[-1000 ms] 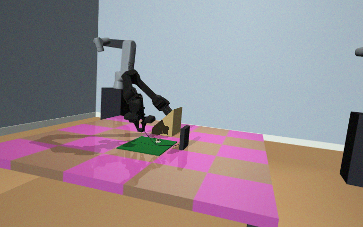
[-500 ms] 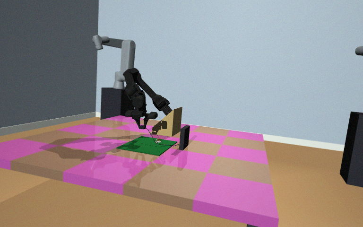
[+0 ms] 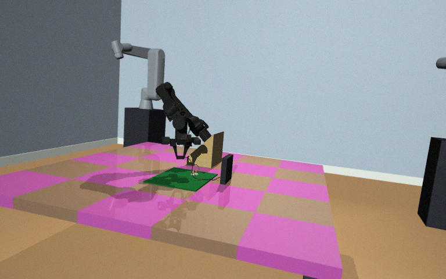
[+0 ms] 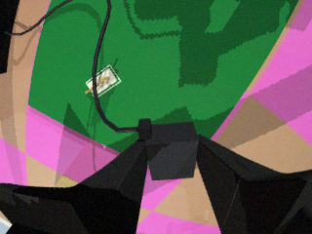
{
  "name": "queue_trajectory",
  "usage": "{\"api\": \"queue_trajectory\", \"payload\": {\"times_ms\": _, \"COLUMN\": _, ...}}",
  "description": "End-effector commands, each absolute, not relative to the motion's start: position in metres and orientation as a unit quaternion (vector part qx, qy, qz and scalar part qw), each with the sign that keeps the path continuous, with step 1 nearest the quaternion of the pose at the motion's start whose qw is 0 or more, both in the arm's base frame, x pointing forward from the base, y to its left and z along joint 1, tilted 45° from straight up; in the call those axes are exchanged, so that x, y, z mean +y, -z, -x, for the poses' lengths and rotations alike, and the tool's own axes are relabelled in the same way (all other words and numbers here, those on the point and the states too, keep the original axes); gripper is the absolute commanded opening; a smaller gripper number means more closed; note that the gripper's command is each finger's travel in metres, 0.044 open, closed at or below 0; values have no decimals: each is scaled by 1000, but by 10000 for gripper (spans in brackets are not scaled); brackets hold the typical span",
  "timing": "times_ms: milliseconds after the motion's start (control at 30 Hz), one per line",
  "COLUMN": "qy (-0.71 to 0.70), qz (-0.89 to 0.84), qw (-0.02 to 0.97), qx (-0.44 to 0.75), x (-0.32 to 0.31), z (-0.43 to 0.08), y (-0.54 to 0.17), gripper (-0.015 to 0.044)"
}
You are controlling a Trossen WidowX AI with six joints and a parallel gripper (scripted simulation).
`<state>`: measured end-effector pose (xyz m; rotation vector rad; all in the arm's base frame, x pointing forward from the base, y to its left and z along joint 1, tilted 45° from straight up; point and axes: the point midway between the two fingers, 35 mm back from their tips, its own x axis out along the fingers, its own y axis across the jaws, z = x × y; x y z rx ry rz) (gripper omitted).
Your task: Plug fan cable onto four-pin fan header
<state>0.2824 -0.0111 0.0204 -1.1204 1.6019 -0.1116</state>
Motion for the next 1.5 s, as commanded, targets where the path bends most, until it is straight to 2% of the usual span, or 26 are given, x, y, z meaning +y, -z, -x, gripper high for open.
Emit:
{"api": "queue_trajectory", "payload": {"times_ms": 0, "qy": 3, "qz": 522, "qw": 536, "qx": 664, "x": -6, "z": -280, "y": -16, "gripper": 0}}
{"api": "queue_trajectory", "payload": {"times_ms": 1467, "qy": -156, "qz": 408, "qw": 590, "qx": 679, "x": -22, "z": -262, "y": 27, "gripper": 0}}
